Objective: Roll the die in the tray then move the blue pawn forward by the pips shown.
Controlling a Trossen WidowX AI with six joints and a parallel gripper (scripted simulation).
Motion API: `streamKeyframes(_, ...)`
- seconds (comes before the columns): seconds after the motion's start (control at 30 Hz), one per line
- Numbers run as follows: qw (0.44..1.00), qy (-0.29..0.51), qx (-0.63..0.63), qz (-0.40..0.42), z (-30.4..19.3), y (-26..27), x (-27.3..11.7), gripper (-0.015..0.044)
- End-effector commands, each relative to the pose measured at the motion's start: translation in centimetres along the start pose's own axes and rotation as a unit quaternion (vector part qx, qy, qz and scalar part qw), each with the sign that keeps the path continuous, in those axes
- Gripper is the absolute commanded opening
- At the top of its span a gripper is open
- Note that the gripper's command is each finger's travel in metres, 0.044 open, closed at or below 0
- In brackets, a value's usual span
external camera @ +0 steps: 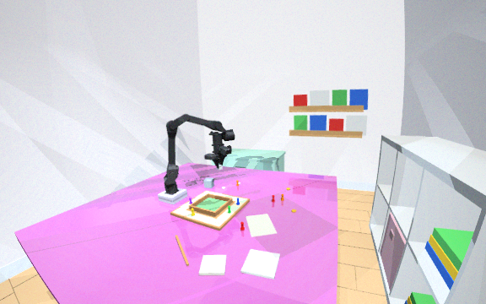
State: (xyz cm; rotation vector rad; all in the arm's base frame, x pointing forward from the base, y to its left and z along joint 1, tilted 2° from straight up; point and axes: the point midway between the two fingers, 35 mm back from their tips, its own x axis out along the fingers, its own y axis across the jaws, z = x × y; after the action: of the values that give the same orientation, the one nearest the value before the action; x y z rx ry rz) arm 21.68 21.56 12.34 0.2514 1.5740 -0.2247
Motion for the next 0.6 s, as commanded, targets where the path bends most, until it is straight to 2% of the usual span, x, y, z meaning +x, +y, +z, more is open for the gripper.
streamKeyframes(0.0, 1.0, 0.0, -0.001, -0.001, 1.5, -1.1, 0.2, 0.0)
streamKeyframes(0.57, 1.0, -0.004, -0.027, -0.004, 7.8, -7.5, 1.4, 0.0)
